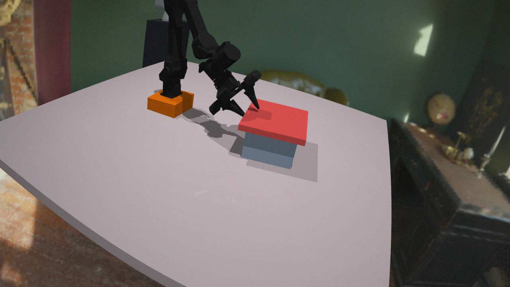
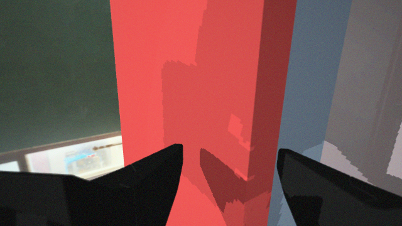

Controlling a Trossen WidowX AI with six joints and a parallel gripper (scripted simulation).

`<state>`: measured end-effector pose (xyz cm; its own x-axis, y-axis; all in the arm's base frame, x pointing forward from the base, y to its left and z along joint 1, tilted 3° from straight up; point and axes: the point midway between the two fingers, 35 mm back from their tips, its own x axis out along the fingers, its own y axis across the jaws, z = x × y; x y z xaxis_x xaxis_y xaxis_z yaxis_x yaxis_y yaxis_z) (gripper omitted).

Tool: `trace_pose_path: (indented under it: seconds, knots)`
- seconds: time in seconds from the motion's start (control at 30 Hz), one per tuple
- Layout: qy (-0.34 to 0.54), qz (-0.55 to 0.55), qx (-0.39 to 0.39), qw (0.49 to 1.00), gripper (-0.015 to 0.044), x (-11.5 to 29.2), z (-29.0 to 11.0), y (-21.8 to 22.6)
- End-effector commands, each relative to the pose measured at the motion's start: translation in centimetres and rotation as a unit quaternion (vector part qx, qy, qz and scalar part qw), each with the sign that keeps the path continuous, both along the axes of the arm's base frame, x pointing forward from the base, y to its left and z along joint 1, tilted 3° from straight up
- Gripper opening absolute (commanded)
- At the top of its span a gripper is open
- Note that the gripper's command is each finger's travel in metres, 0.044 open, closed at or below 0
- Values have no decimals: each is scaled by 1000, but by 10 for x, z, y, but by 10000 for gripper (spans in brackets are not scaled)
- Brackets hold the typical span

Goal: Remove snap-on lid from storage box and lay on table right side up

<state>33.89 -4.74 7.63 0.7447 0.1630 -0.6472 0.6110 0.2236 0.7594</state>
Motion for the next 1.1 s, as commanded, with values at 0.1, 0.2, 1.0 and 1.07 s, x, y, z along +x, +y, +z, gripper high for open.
trace_pose_path:
  seconds: [0.1, 0.2, 1.0, 1.07]
  knots:
    - [4, -3, 1, 1000, 188, 1, -4, 0]
    - [4, -3, 1, 1000, 168, 1, -4, 0]
    - [5, -3, 0, 1000, 0, 0, -2, 0]
    - [5, -3, 0, 1000, 0, -1, -2, 0]
